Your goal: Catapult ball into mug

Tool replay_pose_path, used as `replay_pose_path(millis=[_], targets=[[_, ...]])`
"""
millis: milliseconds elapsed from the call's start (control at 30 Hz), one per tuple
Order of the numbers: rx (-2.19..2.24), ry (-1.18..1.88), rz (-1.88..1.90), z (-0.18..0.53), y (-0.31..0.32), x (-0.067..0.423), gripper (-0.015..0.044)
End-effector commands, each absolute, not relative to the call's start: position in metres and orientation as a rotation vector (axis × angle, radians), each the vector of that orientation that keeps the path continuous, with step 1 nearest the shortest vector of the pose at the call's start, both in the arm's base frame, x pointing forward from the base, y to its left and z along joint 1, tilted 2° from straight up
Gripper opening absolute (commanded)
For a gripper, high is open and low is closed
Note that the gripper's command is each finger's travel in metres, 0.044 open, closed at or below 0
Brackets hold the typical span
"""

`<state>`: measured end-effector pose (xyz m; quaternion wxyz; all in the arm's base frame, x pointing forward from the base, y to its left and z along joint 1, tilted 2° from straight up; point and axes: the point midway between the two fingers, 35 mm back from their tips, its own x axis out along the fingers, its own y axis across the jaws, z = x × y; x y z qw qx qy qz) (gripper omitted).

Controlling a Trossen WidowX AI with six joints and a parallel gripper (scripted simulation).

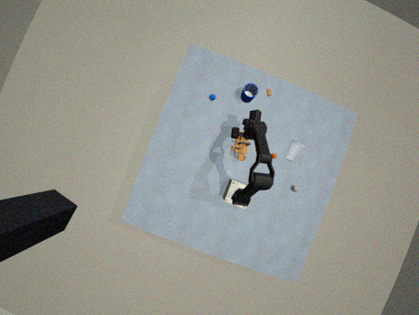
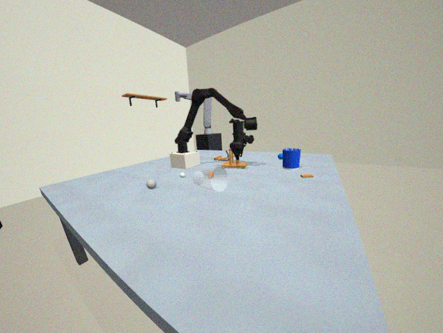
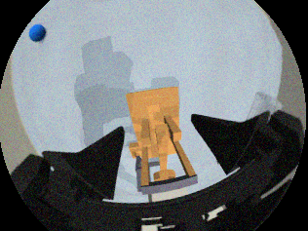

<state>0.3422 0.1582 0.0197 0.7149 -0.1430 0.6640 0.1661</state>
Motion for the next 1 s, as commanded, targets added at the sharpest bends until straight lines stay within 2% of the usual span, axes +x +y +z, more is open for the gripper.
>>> replay_pose_path(millis=[0, 367, 767, 933, 967], targets=[[-0.316, 1.479, 0.362, 0.01, 0.157, 0.341, 0.044], [-0.316, 1.479, 0.362, -0.001, 0.157, 0.34, 0.044], [-0.318, 1.475, 0.368, 0.003, 0.158, 0.341, 0.0125], [-0.318, 1.475, 0.368, 0.003, 0.158, 0.341, 0.0092], [-0.318, 1.475, 0.368, 0.005, 0.158, 0.341, 0.0065]])
